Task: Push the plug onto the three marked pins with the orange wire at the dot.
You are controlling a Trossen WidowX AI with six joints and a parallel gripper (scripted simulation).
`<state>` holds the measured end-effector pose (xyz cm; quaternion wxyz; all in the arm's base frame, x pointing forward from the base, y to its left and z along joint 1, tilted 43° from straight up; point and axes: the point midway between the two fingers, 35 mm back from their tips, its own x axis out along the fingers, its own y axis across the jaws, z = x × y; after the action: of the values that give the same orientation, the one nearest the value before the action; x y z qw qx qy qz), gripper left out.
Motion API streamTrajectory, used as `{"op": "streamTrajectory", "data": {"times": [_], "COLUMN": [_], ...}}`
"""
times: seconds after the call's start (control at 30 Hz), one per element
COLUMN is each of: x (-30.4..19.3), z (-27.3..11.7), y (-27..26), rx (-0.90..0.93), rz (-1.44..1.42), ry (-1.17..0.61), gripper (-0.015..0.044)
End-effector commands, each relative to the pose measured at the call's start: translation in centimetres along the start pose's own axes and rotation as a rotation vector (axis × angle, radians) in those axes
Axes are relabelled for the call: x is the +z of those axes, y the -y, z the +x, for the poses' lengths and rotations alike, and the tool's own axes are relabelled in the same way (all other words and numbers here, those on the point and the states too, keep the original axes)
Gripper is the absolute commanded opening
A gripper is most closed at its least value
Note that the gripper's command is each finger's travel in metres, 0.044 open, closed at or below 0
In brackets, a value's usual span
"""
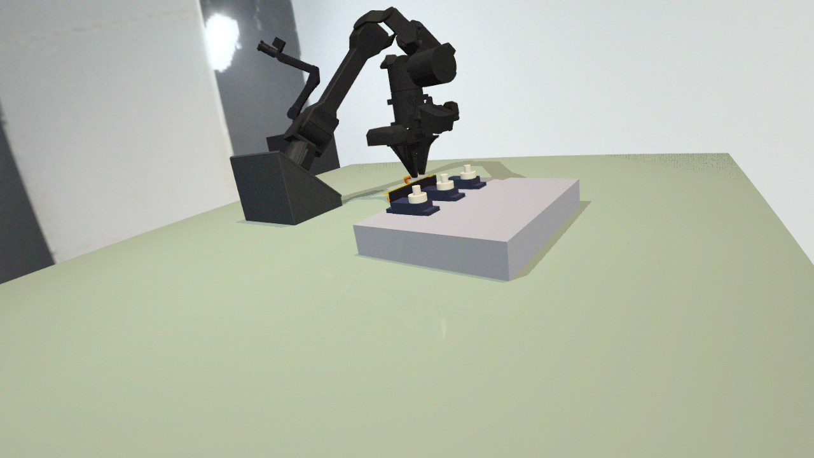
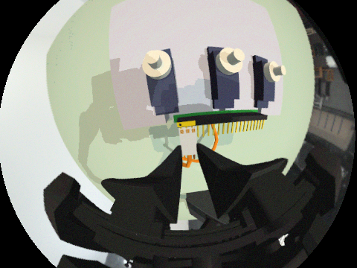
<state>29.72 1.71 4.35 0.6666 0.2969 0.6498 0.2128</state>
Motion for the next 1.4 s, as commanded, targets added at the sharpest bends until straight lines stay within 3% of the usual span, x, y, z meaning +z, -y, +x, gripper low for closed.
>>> {"op": "streamTrajectory", "data": {"times": [0.0,0.07,0.37,0.63,1.37], "x": [0.5,0.6,0.2,0.1,0.1], "z": [0.0,-0.1,0.1,-5.7,-5.7], "y": [-0.1,-0.2,-0.1,0.0,0.0], "rx": [0.003,0.003,0.003,0.001,0.001], "rz": [0.000,-0.001,0.000,0.000,0.000], "ry": [0.005,0.005,0.005,0.004,0.004], "gripper": [0.0000,0.0000,0.0236,0.0440,0.0440]}}
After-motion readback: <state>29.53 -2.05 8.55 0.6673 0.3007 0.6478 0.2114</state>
